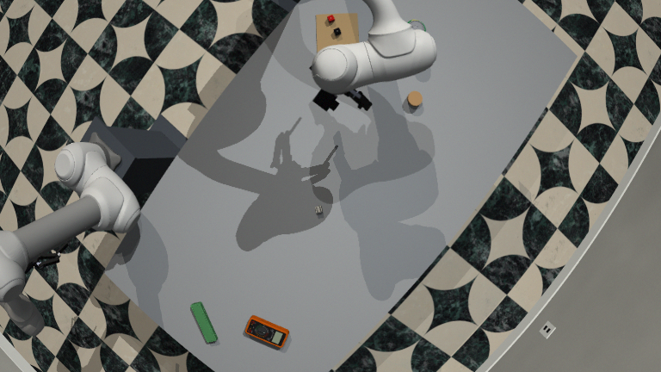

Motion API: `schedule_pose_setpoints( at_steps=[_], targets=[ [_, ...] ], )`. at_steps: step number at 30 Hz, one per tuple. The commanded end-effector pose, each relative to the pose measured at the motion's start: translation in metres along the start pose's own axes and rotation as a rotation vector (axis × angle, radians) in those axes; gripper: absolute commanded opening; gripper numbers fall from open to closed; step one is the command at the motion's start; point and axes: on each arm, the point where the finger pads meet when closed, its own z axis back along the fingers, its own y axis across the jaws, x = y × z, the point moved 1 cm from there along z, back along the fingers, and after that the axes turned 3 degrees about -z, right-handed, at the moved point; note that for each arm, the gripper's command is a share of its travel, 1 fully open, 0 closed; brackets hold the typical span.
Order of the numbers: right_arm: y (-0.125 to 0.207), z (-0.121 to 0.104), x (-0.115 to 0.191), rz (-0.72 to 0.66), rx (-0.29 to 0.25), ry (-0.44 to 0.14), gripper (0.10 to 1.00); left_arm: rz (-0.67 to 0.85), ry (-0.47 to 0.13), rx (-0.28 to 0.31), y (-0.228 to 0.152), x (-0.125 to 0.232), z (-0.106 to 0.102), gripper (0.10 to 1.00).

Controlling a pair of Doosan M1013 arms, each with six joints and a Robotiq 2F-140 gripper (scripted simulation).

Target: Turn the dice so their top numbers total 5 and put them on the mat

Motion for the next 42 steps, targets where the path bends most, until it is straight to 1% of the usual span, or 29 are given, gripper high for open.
schedule_pose_setpoints(
  at_steps=[1, 4, 6, 7, 8, 12, 13, 15, 17, 18, 20, 23, 24, 25, 28, 29, 33, 35, 36, 37, 38, 40, 41, 42],
  targets=[
    [0.000, 0.000, 0.000, 0.000, 0.000, 0.001, 1.000, -0.174, 0.004, 0.008, -0.022, -0.026, 0.003, 1.000],
    [0.000, 0.000, 0.000, 0.000, 0.000, 0.001, 1.000, -0.291, 0.005, 0.008, -0.036, -0.043, 0.003, 1.000],
    [0.000, 0.000, 0.000, 0.000, 0.000, 0.001, 1.000, -0.291, 0.005, 0.008, -0.036, -0.043, 0.003, 1.000],
    [0.000, 0.000, 0.000, 0.000, 0.000, 0.001, 1.000, -0.314, 0.005, 0.008, -0.039, -0.047, 0.003, 1.000],
    [0.000, 0.000, 0.000, 0.000, 0.000, 0.001, 1.000, -0.426, 0.005, 0.008, -0.052, -0.064, 0.004, 1.000],
    [0.000, 0.000, 0.000, 0.000, 0.000, 0.001, 1.000, -0.539, 0.006, 0.007, -0.064, -0.081, 0.003, 1.000],
    [0.000, 0.000, 0.000, 0.000, 0.000, 0.001, 1.000, -0.599, 0.006, 0.007, -0.070, -0.090, 0.003, 1.000],
    [0.000, 0.000, 0.000, 0.000, 0.000, 0.001, 1.000, -0.652, 0.006, 0.007, -0.076, -0.098, 0.002, 1.000],
    [0.000, 0.000, 0.000, 0.000, 0.000, 0.001, 1.000, -0.750, 0.007, 0.007, -0.086, -0.113, 0.001, 1.000],
    [0.000, 0.000, 0.000, 0.000, 0.000, 0.001, 1.000, -0.764, 0.007, 0.007, -0.087, -0.115, 0.001, 1.000],
    [0.000, 0.000, 0.000, 0.000, 0.000, 0.001, 1.000, -0.864, 0.007, 0.006, -0.097, -0.130, 0.000, 1.000],
    [0.000, 0.000, 0.000, 0.000, 0.000, 0.001, 1.000, -0.876, 0.007, 0.006, -0.098, -0.132, -0.001, 1.000],
    [0.000, 0.000, 0.000, 0.000, 0.000, 0.001, 1.000, -0.986, 0.008, 0.006, -0.108, -0.149, -0.003, 1.000],
    [0.000, 0.000, 0.000, 0.000, 0.000, 0.001, 1.000, -1.030, 0.008, 0.006, -0.111, -0.155, -0.003, 1.000],
    [0.000, 0.000, 0.000, 0.000, 0.000, 0.001, 1.000, -1.094, 0.008, 0.006, -0.117, -0.165, -0.005, 1.000],
    [0.000, 0.000, 0.000, 0.000, 0.000, 0.001, 1.000, -1.167, 0.008, 0.005, -0.123, -0.176, -0.007, 1.000],
    [0.000, 0.000, 0.000, 0.000, 0.000, 0.001, 1.000, -1.302, 0.009, 0.005, -0.133, -0.196, -0.011, 1.000],
    [0.000, 0.000, 0.000, 0.000, 0.000, 0.001, 1.000, -1.394, 0.009, 0.005, -0.139, -0.209, -0.013, 1.000],
    [0.000, 0.000, 0.000, 0.000, 0.000, 0.001, 1.000, -1.401, 0.009, 0.005, -0.140, -0.210, -0.014, 1.000],
    [0.000, 0.000, 0.000, 0.000, 0.000, 0.001, 1.000, -1.471, 0.009, 0.004, -0.145, -0.221, -0.016, 1.000],
    [0.000, 0.000, 0.000, 0.000, 0.000, 0.001, 1.000, -1.496, 0.009, 0.004, -0.146, -0.224, -0.017, 1.000],
    [0.000, 0.000, 0.000, 0.000, 0.000, 0.001, 1.000, -1.496, 0.009, 0.004, -0.146, -0.224, -0.017, 1.000],
    [0.000, 0.000, 0.000, 0.000, 0.000, 0.001, 1.000, -1.586, 0.010, 0.004, -0.152, -0.237, -0.020, 1.000],
    [0.000, 0.000, 0.000, 0.000, 0.000, 0.001, 1.000, -1.642, 0.010, 0.004, -0.155, -0.245, -0.023, 1.000]
  ],
)
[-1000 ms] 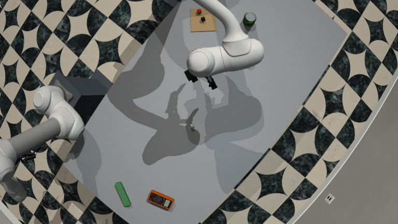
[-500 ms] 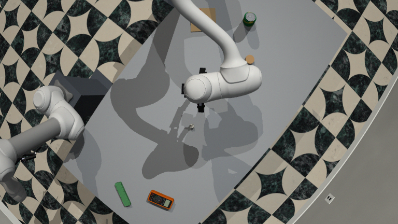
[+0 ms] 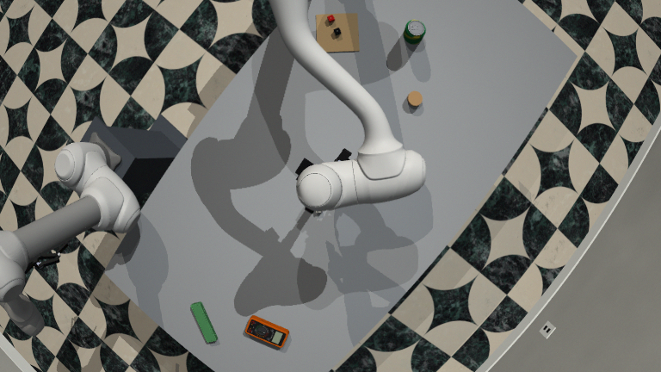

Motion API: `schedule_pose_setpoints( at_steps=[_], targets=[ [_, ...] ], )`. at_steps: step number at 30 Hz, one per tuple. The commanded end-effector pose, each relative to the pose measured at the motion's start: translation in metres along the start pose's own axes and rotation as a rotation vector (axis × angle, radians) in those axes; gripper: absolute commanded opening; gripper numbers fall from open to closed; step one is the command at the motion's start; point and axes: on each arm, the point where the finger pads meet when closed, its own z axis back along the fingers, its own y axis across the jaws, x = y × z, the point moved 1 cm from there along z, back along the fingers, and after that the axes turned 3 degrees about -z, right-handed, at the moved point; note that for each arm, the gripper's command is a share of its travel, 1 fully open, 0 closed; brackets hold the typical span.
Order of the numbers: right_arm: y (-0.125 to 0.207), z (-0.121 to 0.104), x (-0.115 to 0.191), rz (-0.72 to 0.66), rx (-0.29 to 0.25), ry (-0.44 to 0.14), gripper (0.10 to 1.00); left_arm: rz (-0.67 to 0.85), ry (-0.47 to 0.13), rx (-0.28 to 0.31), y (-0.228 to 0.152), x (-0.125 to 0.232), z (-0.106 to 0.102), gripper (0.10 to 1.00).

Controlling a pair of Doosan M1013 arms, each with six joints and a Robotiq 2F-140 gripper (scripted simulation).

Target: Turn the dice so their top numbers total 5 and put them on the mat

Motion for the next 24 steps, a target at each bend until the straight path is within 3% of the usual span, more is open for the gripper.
schedule_pose_setpoints(
  at_steps=[1, 13, 24],
  targets=[
    [0.000, 0.000, 0.000, 0.000, 0.000, 0.001, 1.000, -0.174, 0.007, 0.001, -0.026, 0.009, -0.005, 1.000],
    [0.000, 0.000, 0.000, 0.000, 0.000, 0.001, 1.000, -0.610, 0.008, -0.001, -0.088, 0.024, -0.026, 1.000],
    [0.000, 0.000, 0.000, 0.000, 0.000, 0.001, 1.000, -0.759, 0.007, -0.002, -0.108, 0.027, -0.034, 1.000]
  ],
)
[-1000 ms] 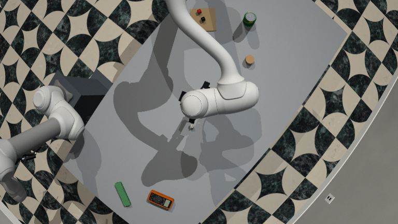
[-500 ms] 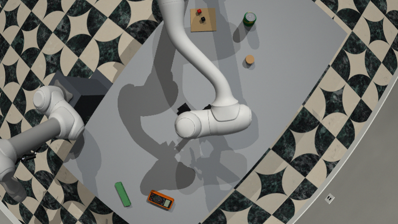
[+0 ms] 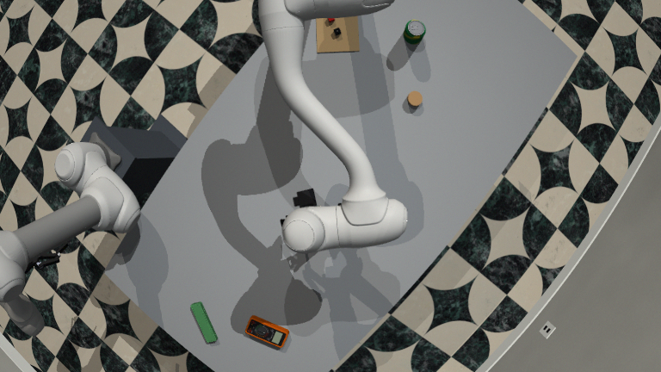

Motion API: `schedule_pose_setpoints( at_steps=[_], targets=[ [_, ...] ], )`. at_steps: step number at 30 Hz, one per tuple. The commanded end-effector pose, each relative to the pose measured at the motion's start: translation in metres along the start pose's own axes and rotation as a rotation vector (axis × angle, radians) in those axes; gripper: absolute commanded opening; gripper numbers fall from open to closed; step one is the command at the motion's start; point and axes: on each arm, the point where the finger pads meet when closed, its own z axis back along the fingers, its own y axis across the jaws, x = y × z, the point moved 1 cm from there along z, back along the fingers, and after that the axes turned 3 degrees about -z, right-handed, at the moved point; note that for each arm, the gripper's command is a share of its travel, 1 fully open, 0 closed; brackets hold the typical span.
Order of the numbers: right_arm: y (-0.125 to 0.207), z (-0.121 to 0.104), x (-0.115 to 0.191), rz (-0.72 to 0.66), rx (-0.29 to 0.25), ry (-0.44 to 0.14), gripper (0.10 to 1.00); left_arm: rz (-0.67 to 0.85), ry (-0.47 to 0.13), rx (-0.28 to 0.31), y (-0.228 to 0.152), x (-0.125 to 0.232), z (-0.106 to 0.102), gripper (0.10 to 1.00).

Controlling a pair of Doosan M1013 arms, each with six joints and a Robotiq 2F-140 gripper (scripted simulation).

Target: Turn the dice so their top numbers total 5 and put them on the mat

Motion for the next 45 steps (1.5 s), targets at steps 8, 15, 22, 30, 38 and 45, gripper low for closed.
schedule_pose_setpoints(
  at_steps=[8, 15, 22, 30, 38, 45],
  targets=[
    [0.000, 0.000, 0.000, 0.000, 0.000, 0.001, 1.000, -0.011, 0.000, 0.000, -0.001, 0.002, 0.001, 0.291],
    [0.000, 0.000, 0.000, 0.000, 0.000, 0.001, 1.000, -0.011, 0.000, 0.000, -0.001, 0.002, 0.001, 0.291],
    [0.000, 0.000, 0.000, 0.000, 0.000, 0.001, 1.000, -0.011, 0.000, 0.000, -0.001, 0.002, 0.001, 0.291],
    [0.000, 0.000, 0.000, 0.000, 0.000, 0.001, 1.000, -0.011, 0.000, 0.000, -0.001, 0.002, 0.000, 0.291],
    [0.000, 0.000, 0.000, 0.000, 0.000, 0.001, 1.000, -0.011, 0.000, 0.000, -0.001, 0.002, -0.005, 0.291],
    [0.000, 0.000, 0.000, 0.000, 0.000, 0.001, 1.000, -0.011, 0.000, 0.000, -0.001, 0.002, -0.010, 0.291]
  ],
)
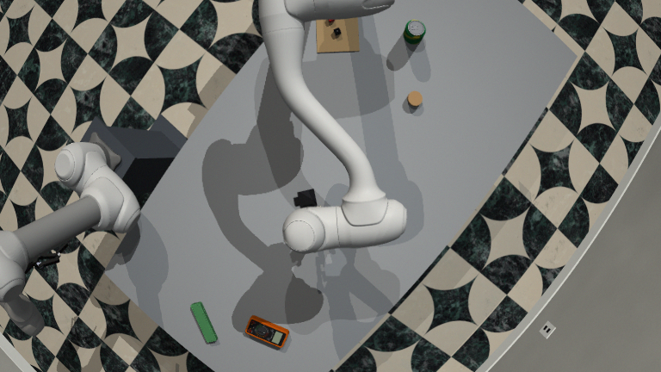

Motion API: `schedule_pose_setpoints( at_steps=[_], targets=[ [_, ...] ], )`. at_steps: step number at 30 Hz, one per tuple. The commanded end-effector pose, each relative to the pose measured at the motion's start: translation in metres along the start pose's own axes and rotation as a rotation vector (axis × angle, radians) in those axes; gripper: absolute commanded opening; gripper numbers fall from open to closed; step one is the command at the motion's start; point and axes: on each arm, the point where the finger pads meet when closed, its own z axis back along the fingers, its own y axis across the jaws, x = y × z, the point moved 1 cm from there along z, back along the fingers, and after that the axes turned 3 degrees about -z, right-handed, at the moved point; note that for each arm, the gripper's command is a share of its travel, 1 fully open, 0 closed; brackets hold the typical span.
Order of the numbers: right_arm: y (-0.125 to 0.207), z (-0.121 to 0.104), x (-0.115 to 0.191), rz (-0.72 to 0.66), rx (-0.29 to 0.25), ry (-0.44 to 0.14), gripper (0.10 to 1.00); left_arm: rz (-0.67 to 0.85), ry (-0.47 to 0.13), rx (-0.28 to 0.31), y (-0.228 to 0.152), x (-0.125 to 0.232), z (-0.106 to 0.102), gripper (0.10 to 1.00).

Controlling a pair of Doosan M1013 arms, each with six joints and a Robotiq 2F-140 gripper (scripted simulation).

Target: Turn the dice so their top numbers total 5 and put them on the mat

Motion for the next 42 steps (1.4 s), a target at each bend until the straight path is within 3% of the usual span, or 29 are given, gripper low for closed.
schedule_pose_setpoints(
  at_steps=[1, 26, 42],
  targets=[
    [0.000, 0.000, 0.000, 0.000, 0.000, 0.001, 1.000, 0.000, -0.002, 0.000, 0.000, 0.000, -0.002, 0.291],
    [0.000, 0.000, 0.000, 0.000, 0.000, 0.001, 1.000, 0.000, -0.002, 0.000, 0.000, 0.001, -0.035, 0.291],
    [0.000, 0.000, 0.000, 0.000, 0.000, 0.001, 1.000, 0.000, -0.002, 0.000, 0.000, 0.001, -0.041, 0.291]
  ],
)
